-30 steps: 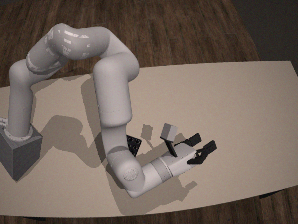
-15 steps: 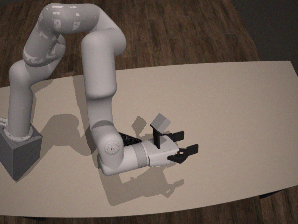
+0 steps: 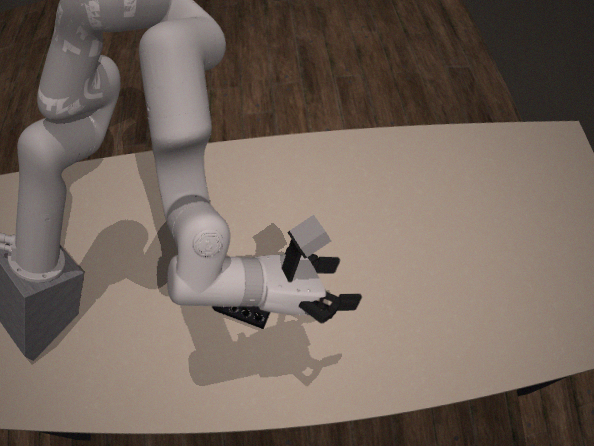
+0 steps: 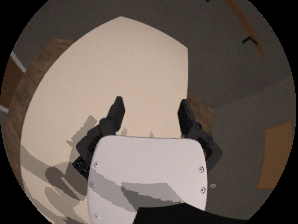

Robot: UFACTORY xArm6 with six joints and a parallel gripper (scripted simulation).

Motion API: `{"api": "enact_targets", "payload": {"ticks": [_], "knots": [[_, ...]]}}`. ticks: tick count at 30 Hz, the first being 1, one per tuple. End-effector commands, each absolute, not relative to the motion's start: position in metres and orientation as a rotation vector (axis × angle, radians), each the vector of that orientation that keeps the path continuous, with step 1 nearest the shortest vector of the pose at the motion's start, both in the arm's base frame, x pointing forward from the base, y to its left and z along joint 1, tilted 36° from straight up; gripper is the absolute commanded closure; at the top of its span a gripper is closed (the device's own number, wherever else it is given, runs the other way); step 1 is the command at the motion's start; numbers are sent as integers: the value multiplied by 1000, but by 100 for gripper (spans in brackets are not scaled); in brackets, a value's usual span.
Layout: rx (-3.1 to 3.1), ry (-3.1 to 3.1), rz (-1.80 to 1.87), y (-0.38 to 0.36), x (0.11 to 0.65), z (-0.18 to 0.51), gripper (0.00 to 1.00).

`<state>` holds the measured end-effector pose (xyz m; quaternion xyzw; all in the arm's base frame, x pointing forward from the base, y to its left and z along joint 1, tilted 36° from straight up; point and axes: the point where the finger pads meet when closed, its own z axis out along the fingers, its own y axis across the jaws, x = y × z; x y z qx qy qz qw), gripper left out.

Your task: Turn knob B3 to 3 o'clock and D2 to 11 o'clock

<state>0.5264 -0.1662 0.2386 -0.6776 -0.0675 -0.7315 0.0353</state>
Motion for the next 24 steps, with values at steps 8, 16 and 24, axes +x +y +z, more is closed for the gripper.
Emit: {"api": "enact_targets", "payload": {"ticks": [8,16,24], "knots": [[-2298,15,-1879,-145,496,210,0],[-2383,133,-1657,-131,479,193,0],[-2433,223,-1473,-119,466,179,0]]}}
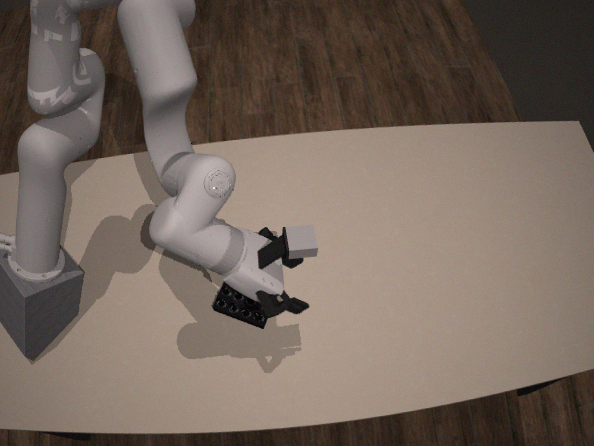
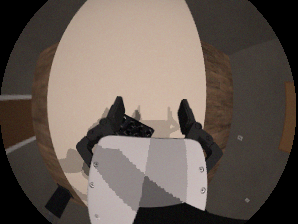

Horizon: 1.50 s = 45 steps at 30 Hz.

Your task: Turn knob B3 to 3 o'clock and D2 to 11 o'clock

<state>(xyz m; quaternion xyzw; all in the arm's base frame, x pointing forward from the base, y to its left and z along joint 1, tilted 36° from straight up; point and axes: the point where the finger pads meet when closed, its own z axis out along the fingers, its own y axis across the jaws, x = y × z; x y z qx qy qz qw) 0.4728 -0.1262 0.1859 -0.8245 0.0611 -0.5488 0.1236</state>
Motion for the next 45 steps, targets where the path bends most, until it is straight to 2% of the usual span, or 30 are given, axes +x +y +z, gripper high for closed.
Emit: {"api": "enact_targets", "payload": {"ticks": [1,45], "knots": [[-2433,223,-1473,-119,466,179,0],[-2500,551,-708,-71,409,123,0]]}}
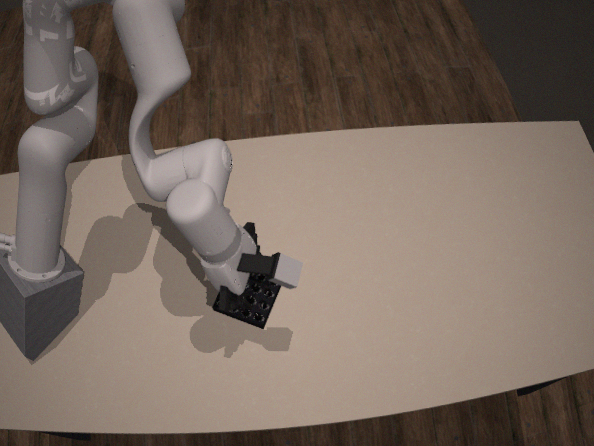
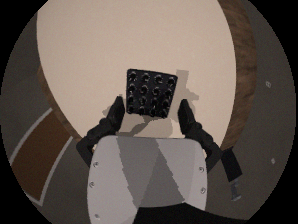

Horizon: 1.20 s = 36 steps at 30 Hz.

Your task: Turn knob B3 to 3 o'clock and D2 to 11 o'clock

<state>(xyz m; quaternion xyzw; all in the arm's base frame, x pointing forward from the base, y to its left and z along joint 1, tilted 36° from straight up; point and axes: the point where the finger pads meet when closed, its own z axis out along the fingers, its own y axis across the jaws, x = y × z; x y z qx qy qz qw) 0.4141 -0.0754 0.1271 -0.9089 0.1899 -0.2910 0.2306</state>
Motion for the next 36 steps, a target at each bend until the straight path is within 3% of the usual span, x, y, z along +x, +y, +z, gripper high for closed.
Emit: {"api": "enact_targets", "payload": {"ticks": [1,16,36], "knots": [[-2499,559,-686,-70,408,122,0],[-2481,646,-459,-57,390,106,0],[-2480,651,-447,-56,389,105,0]]}}
